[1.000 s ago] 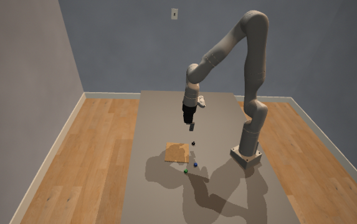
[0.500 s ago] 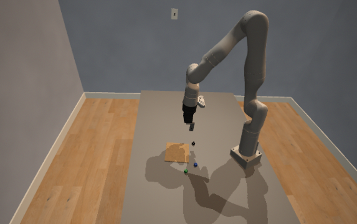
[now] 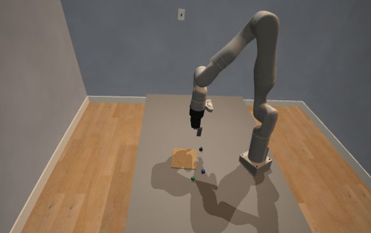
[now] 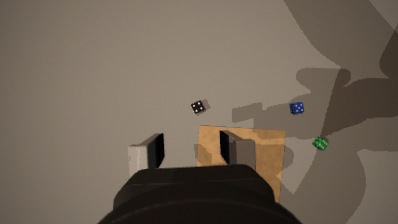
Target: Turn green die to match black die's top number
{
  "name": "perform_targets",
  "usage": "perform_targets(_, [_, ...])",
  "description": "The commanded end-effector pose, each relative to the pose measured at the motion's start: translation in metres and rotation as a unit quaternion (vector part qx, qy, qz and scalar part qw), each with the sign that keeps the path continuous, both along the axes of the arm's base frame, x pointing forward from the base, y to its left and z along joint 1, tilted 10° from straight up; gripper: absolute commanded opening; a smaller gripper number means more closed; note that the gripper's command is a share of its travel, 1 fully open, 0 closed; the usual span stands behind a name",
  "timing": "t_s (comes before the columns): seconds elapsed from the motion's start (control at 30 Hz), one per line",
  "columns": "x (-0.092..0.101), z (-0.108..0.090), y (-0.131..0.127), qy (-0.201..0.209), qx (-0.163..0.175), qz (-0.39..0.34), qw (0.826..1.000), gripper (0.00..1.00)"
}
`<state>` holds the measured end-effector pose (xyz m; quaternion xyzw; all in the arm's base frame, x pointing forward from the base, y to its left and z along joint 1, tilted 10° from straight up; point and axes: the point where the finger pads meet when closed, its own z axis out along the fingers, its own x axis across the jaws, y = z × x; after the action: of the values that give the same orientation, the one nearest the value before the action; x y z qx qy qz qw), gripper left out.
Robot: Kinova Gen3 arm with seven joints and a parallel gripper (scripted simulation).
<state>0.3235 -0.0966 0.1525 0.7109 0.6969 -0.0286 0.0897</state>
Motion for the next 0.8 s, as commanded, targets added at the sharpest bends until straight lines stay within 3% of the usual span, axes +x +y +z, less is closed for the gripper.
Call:
perform_targets(0.0, [-0.004,0.000,0.002,0.004,0.003,-0.001,1.000,1.00])
perform_targets(0.4, [-0.004,-0.010,0.000,0.004,0.003,-0.001,1.000,1.00])
perform_targets(0.77, [-0.002,-0.053,-0.006,0.004,0.003,-0.001,1.000,1.00])
